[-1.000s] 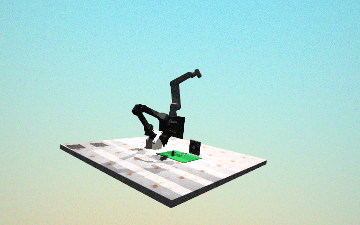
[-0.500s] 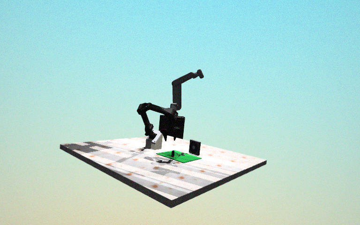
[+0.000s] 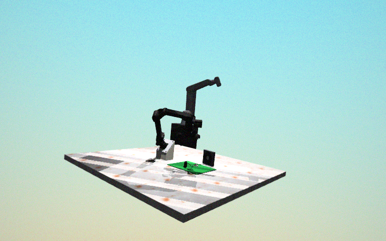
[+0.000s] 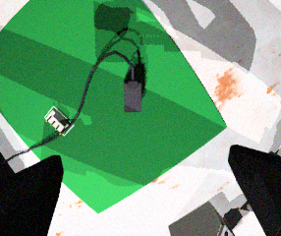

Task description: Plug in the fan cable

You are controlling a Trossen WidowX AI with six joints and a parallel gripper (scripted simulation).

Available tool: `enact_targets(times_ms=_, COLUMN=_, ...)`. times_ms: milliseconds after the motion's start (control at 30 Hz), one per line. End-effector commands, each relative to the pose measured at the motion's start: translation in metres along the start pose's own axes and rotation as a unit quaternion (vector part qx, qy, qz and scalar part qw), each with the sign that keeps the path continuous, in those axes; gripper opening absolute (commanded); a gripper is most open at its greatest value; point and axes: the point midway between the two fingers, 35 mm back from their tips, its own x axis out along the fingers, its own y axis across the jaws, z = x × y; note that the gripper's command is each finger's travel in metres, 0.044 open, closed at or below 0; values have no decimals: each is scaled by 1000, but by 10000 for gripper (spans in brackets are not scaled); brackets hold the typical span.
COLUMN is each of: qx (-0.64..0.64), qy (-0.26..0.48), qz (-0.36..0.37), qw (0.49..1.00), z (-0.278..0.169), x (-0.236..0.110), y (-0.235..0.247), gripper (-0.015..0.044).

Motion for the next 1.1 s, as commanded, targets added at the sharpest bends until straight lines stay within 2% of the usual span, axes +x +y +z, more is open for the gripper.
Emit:
enact_targets(times_ms=0, qx=11, qy=1, qz=1, qw=1000, z=0, x=0, y=3, gripper=440)
enact_targets(times_ms=100, qx=11, qy=1, qz=2, qw=1000, z=1, x=21, y=6, gripper=440)
enact_targets(times_ms=300, qx=11, qy=-1, qz=0, qw=1000, z=0, x=95, y=3, gripper=440)
enact_targets(times_ms=1067, qx=11, qy=-1, qz=0, qw=1000, z=1, x=123, y=3, gripper=440)
